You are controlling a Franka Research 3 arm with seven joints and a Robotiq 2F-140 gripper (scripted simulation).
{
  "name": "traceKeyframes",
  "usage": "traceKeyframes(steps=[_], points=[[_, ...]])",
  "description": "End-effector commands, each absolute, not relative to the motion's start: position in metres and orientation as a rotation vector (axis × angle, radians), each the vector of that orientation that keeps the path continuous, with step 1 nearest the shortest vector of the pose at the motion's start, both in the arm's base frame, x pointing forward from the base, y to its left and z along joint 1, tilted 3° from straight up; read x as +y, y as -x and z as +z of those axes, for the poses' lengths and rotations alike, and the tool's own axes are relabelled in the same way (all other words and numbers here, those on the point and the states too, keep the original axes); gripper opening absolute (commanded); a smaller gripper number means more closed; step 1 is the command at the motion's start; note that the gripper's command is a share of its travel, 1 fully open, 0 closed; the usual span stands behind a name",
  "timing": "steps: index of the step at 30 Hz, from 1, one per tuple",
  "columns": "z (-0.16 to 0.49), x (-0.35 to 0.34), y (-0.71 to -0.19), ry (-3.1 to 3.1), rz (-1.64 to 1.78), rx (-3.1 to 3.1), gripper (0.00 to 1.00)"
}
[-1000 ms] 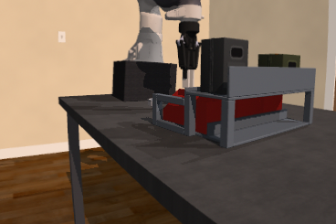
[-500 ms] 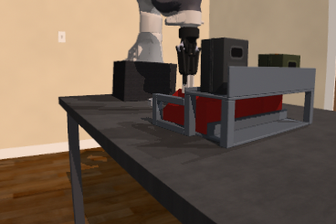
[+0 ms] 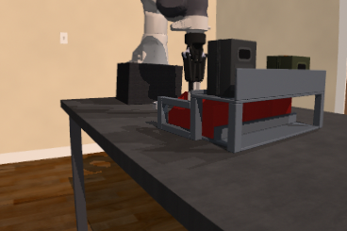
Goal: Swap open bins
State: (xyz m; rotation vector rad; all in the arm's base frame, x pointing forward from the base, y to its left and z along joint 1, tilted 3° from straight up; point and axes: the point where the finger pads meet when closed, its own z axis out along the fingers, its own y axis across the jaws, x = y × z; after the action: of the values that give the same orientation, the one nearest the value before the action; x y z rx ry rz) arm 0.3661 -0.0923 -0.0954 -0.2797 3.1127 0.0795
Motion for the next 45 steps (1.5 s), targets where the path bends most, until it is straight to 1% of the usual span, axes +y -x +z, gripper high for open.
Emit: traceKeyframes(steps=[1, 20, 21, 45], points=[[-0.0970, -0.0920, -0.3683, 0.262, 0.079, 3.109, 0.15], [-0.0980, -0.0920, -0.3683, 0.263, 0.079, 3.109, 0.15], [-0.0980, -0.0920, -0.3683, 0.263, 0.079, 3.109, 0.00], [-0.0980, -0.0920, -0.3683, 0.263, 0.079, 3.109, 0.00]])
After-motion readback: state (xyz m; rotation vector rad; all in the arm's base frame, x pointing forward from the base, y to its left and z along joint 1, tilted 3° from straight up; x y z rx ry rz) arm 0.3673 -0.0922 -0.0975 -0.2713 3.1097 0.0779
